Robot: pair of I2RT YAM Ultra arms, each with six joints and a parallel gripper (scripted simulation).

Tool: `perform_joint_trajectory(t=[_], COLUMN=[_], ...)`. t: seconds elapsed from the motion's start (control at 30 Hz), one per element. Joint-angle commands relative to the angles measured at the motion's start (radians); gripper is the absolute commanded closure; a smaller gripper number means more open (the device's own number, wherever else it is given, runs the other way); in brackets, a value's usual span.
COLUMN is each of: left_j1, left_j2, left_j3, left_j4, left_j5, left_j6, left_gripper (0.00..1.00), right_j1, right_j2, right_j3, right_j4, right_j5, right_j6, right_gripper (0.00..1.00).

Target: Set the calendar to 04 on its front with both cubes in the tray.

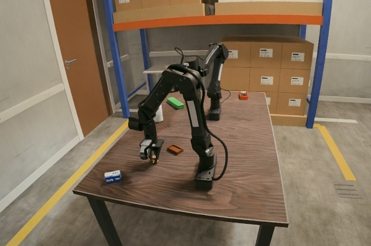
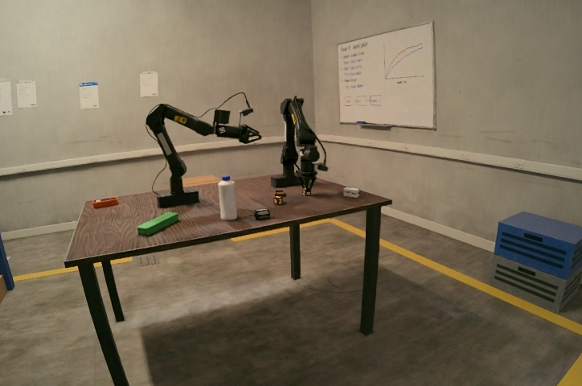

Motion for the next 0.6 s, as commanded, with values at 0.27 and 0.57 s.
perform_joint_trajectory(t=[0.27,0.57], left_j1=[-0.001,-0.003], left_j2=[0.015,-0.036], left_j3=[0.019,0.045], left_j4=[-0.012,-0.072], left_j5=[-0.009,-0.009], left_j6=[-0.009,-0.010], left_gripper=[0.85,0.74], right_j1=[0.001,0.001], right_j2=[-0.004,-0.004], right_j3=[0.030,0.030], right_j4=[0.029,0.029], right_j5=[0.002,0.002], right_j6=[-0.005,-0.005], right_gripper=[0.00,0.00])
